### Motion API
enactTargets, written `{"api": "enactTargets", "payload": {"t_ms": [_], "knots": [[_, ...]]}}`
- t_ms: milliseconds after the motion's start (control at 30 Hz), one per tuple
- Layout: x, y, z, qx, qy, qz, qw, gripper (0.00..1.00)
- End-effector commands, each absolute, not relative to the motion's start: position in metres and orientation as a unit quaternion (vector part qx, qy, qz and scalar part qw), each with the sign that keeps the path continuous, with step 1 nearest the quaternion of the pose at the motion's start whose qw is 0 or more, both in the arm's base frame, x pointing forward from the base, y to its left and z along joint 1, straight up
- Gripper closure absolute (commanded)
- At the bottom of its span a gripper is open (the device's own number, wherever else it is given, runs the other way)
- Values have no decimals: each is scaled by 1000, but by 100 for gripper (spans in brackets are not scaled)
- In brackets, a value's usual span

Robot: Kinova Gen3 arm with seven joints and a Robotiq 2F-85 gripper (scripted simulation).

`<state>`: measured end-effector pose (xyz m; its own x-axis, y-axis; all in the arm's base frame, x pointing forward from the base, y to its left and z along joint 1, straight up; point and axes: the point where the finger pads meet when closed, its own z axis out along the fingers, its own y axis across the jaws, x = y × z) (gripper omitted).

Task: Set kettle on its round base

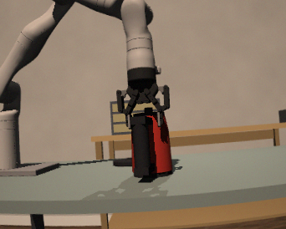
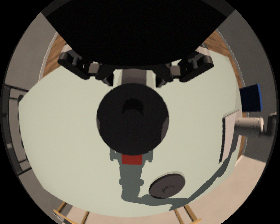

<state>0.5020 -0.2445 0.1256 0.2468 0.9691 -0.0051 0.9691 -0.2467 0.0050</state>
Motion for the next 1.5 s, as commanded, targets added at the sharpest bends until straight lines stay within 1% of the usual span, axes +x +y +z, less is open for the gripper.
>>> {"api": "enactTargets", "payload": {"t_ms": [0, 1067, 1100, 1467], "knots": [[502, -245, 126, 790, 614, 0, 4, 20], [502, -245, 126, 790, 614, 0, 4, 20], [502, -245, 126, 790, 614, 0, 4, 100], [502, -245, 126, 790, 614, 0, 4, 100]]}}
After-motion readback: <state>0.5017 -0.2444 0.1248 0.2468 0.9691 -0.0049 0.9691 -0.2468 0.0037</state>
